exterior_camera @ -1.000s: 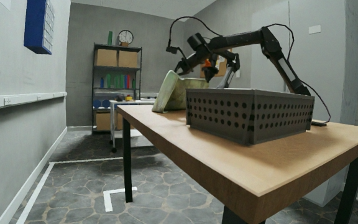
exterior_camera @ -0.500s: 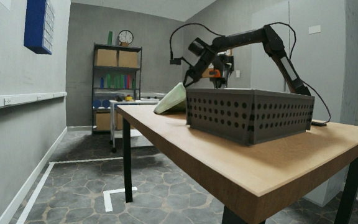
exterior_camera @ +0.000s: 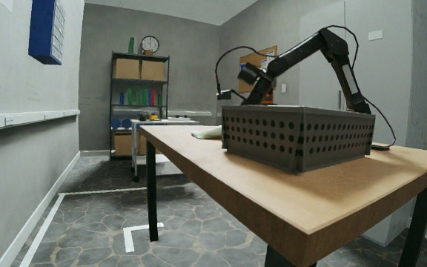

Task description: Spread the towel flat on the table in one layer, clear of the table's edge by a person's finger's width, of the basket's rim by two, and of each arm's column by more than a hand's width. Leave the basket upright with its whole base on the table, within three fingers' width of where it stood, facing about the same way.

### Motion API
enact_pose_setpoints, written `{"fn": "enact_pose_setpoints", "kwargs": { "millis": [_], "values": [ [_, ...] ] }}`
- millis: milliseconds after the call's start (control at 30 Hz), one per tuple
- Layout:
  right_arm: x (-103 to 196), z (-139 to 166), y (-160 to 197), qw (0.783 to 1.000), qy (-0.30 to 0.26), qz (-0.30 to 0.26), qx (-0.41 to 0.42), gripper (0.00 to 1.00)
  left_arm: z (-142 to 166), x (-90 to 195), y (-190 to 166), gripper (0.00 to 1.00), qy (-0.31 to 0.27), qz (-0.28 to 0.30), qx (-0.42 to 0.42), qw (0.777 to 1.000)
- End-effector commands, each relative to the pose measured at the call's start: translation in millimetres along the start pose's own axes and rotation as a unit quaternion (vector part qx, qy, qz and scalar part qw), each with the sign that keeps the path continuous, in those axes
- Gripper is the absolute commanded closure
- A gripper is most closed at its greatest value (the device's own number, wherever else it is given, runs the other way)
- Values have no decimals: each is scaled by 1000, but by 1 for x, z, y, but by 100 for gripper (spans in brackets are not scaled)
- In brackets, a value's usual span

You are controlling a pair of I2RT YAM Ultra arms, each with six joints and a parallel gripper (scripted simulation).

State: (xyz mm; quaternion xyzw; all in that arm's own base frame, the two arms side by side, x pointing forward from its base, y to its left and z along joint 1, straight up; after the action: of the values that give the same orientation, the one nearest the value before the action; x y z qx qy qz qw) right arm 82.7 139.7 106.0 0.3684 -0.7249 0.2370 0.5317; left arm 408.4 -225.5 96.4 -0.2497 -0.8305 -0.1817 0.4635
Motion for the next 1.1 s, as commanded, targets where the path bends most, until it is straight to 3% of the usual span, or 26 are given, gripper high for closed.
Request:
{"fn": "enact_pose_setpoints", "kwargs": {
  "millis": [0,133,167,467,900,933,1000,1033,1067],
  "values": [
    [-23,-11,16,997,-62,-20,35,100,6,3,10,100,-49,-14,9,999],
    [-23,-11,17,997,-63,-22,35,100,6,3,10,100,-49,-14,9,999],
    [-36,-8,24,995,-73,-32,55,100,19,-1,13,100,-49,-17,13,999],
    [-57,-3,39,989,-105,-57,87,100,45,-9,17,100,-48,-22,21,998],
    [-61,-4,48,985,-120,-71,106,100,60,-6,19,100,-34,-24,26,999],
    [-48,-20,53,982,-141,-76,105,88,58,-3,17,88,-35,-22,24,999],
    [-48,-20,53,982,-141,-75,105,88,58,-3,15,88,-35,-20,21,999],
    [-37,-21,53,981,-146,-76,104,67,37,8,18,67,-56,-24,21,998],
    [-37,-21,53,981,-146,-76,104,67,37,8,18,67,-56,-24,21,998]
  ]
}}
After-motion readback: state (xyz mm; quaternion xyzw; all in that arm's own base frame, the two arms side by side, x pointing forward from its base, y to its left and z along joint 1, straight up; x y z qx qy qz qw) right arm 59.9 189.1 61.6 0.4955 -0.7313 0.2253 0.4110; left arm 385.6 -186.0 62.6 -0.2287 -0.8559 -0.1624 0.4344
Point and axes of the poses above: on each arm, the point where the finger pads meet when closed, its own x axis back along the fingers, its own y axis across the jaws, z = x × y, the point moved 5 cm from there along x, back along the fingers, and after that the axes turned 8 degrees about -x, right-handed, at the moved point
